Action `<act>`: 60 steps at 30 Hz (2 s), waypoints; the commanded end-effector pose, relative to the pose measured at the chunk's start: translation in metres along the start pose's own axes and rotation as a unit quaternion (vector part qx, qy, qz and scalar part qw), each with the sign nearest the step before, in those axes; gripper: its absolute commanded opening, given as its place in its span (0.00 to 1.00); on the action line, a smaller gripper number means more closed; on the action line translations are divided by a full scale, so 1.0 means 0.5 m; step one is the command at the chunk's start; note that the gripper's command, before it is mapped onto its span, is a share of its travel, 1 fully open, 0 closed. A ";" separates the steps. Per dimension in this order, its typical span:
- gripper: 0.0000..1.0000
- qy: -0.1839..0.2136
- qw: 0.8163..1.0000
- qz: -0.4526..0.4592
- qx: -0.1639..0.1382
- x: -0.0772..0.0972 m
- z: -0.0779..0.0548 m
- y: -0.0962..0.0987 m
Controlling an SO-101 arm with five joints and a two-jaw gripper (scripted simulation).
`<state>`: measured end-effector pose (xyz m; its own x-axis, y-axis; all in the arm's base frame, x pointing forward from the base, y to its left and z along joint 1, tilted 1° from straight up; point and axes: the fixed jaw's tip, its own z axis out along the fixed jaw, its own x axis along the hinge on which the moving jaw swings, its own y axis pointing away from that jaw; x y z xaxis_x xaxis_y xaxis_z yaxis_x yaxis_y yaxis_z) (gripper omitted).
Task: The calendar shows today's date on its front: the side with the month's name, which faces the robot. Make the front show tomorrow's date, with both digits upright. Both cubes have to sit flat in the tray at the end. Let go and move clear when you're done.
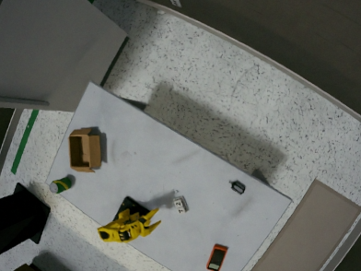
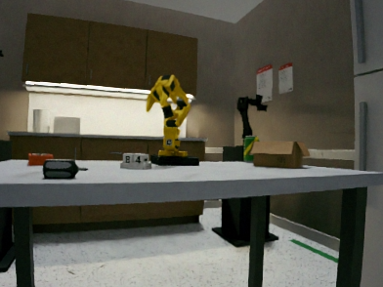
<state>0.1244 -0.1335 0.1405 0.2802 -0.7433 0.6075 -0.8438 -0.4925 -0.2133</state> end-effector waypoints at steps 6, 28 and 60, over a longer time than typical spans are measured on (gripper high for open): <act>0.35 -0.036 0.984 0.173 -0.014 0.014 0.011 -0.015; 0.35 -0.074 0.865 0.492 -0.069 0.037 0.056 -0.046; 0.35 -0.114 0.821 0.542 -0.136 0.009 0.107 -0.041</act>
<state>0.1664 -0.1521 0.1191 -0.6508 -0.7591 0.0141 -0.6985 0.5913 -0.4029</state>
